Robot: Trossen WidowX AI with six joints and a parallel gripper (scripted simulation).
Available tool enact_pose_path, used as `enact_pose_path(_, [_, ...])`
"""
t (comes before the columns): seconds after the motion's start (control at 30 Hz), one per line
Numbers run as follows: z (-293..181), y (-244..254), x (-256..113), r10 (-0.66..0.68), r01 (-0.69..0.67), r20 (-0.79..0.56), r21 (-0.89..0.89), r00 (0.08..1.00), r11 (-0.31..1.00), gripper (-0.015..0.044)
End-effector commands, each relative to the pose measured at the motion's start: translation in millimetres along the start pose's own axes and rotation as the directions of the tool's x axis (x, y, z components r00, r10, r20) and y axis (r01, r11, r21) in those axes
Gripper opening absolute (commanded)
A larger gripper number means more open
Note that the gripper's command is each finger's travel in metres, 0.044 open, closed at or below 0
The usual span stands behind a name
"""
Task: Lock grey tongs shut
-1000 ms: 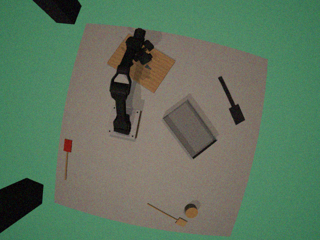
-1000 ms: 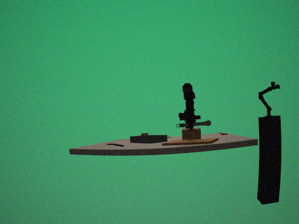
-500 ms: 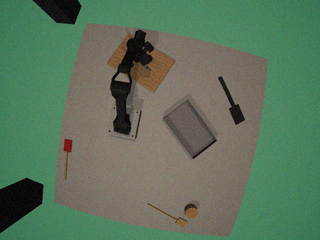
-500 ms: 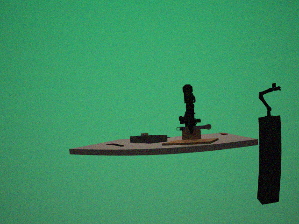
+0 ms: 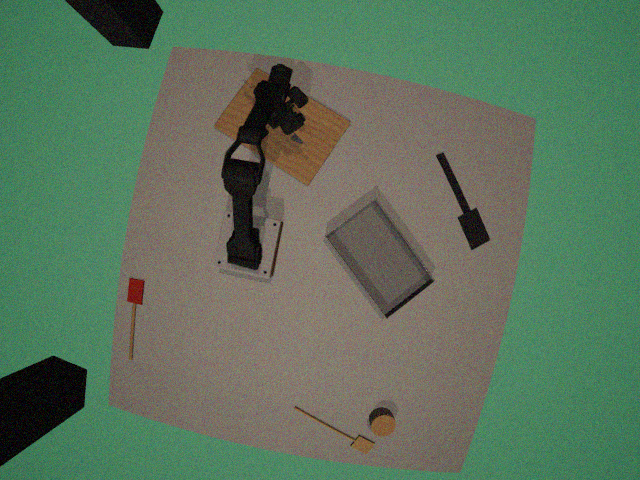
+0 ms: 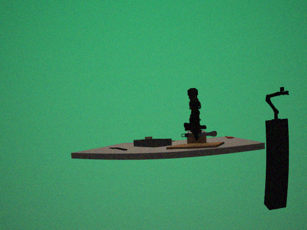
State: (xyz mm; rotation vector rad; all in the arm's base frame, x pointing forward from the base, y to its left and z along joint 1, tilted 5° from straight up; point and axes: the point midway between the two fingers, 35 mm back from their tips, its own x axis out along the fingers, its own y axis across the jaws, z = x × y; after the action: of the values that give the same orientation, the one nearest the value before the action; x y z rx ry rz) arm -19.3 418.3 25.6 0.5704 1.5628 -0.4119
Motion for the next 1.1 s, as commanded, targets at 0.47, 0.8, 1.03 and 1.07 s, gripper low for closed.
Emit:
enact_pose_path(0.47, [0,0,1,-0.001,0.001,0.001,0.0,1.0,1.0,0.0191])
enact_pose_path(0.8, [0,0,1,-0.001,0.001,0.001,0.0,1.0,1.0,0.044])
enact_pose_path(1.03, [47,-1,-29,0.001,-0.001,0.004,0.0,1.0,1.0,0.044])
enact_pose_path(1.07, [60,-3,-37,0.001,-0.001,0.005,0.0,1.0,1.0,0.044])
